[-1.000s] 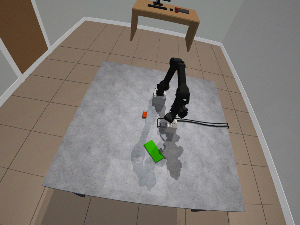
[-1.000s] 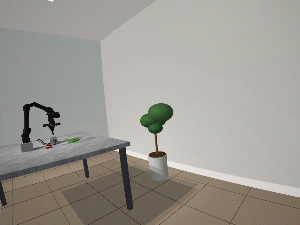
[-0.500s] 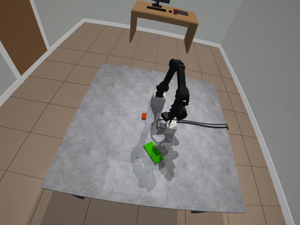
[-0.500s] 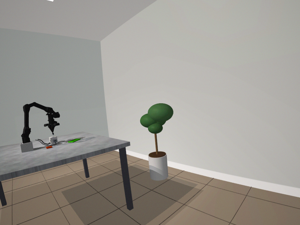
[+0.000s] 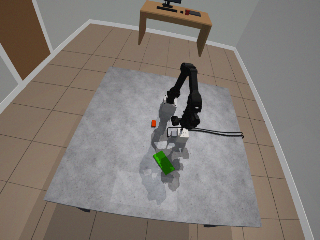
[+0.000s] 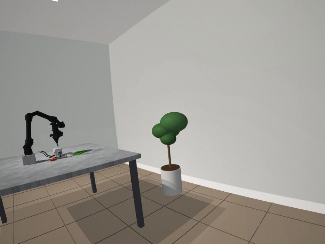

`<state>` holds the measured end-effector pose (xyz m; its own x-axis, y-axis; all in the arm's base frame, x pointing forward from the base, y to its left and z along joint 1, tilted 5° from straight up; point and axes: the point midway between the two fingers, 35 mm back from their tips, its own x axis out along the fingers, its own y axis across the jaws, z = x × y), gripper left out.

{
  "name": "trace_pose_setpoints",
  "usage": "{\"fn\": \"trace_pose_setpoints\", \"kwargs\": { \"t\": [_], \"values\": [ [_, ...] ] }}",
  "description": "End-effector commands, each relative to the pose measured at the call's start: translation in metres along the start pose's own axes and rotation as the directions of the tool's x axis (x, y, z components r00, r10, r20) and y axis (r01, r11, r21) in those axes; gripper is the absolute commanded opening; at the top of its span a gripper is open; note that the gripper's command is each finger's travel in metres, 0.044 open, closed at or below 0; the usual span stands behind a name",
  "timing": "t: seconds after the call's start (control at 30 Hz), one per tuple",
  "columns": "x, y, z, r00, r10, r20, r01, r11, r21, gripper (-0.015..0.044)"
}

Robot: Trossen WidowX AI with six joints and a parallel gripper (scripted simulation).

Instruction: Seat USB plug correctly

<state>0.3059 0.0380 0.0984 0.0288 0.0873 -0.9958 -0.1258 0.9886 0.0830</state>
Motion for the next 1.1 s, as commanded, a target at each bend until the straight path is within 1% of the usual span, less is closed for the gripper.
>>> {"fn": "trace_pose_setpoints", "kwargs": {
  "t": [0.0,0.23,0.5,0.77,1.07],
  "values": [
    [0.0004,0.0,0.0,1.0,0.0,0.0,0.0,0.996,0.092,0.0],
    [0.0004,0.0,0.0001,1.0,0.0,0.0,0.0,0.962,0.272,0.0],
    [0.0004,0.0,0.0,1.0,0.0,0.0,0.0,0.885,0.466,0.0],
    [0.0004,0.0,0.0,1.0,0.0,0.0,0.0,0.768,0.64,0.0],
    [0.0004,0.0,0.0,1.0,0.0,0.0,0.0,0.598,0.802,0.0]
  ]
}}
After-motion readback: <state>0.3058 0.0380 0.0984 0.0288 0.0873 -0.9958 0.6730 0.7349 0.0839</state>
